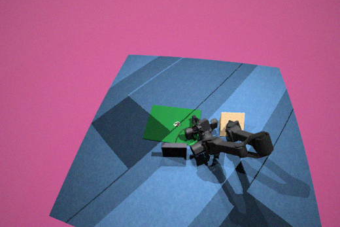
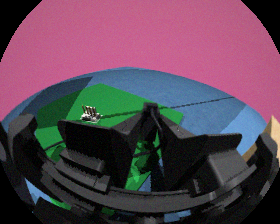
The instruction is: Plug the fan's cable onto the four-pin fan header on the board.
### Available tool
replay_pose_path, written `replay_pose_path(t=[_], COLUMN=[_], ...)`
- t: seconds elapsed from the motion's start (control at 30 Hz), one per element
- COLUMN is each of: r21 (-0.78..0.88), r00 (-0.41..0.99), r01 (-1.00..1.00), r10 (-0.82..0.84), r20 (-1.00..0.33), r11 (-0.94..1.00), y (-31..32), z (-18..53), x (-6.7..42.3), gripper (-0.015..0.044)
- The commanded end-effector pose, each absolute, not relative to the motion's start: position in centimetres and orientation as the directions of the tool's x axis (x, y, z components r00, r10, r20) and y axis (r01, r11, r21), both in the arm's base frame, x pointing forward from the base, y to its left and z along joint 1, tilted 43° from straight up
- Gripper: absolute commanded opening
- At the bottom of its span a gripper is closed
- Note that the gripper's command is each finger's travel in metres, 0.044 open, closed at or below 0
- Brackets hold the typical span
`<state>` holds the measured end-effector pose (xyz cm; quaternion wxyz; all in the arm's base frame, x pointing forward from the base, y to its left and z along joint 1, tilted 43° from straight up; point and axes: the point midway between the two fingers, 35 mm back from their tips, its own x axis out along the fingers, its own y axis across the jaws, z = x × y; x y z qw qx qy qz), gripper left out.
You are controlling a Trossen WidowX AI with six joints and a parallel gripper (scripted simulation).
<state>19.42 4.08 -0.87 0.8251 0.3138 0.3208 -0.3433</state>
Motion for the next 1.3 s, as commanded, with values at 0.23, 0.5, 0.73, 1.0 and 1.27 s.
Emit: replay_pose_path(t=[0.23,0.5,0.73,1.0,1.27], r21=[0.297,0.298,0.298,0.298,0.298], r00=[0.559,0.559,0.559,0.559,0.559], r01=[0.767,0.768,0.768,0.768,0.768], r10=[-0.364,-0.365,-0.365,-0.365,-0.365], r20=[-0.745,-0.745,-0.745,-0.745,-0.745], r11=[0.569,0.567,0.567,0.567,0.567], y=[4.08,4.08,4.08,4.08,4.08], z=[-0.85,-0.87,-0.87,-0.87,-0.87], x=[19.42,19.42,19.42,19.42,19.42], gripper=[0.0,0.014,0.014,0.014,0.014])
